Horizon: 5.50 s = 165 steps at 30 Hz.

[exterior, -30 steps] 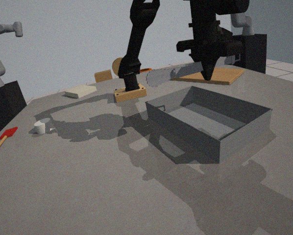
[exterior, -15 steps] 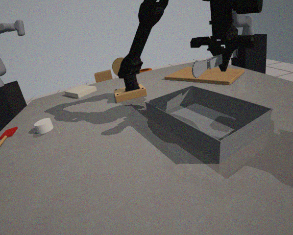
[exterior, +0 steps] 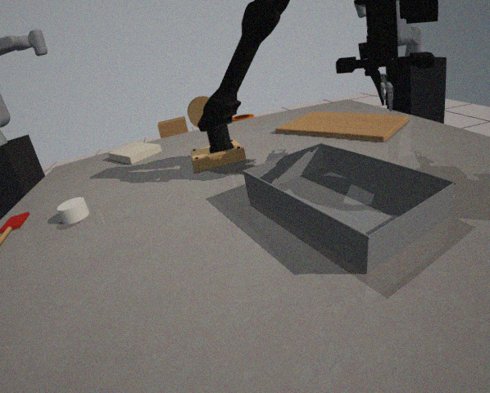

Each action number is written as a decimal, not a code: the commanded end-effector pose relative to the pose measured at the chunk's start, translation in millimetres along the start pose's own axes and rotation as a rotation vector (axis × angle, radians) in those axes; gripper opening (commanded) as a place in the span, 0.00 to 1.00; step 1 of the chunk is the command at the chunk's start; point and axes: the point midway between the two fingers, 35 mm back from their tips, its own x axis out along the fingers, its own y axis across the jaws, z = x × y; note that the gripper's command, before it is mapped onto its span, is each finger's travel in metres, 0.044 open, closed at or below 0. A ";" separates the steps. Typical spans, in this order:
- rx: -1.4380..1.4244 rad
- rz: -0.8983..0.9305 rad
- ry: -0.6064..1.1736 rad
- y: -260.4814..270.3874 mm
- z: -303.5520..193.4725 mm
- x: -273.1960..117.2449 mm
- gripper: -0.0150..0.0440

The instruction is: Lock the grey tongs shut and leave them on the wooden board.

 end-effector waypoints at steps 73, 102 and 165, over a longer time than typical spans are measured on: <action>-1.475 -0.178 0.231 110.3 325.7 1.4 0.00; -1.363 -0.657 0.780 123.8 334.0 -15.5 0.00; -1.303 -0.738 0.854 128.4 330.2 -22.3 0.00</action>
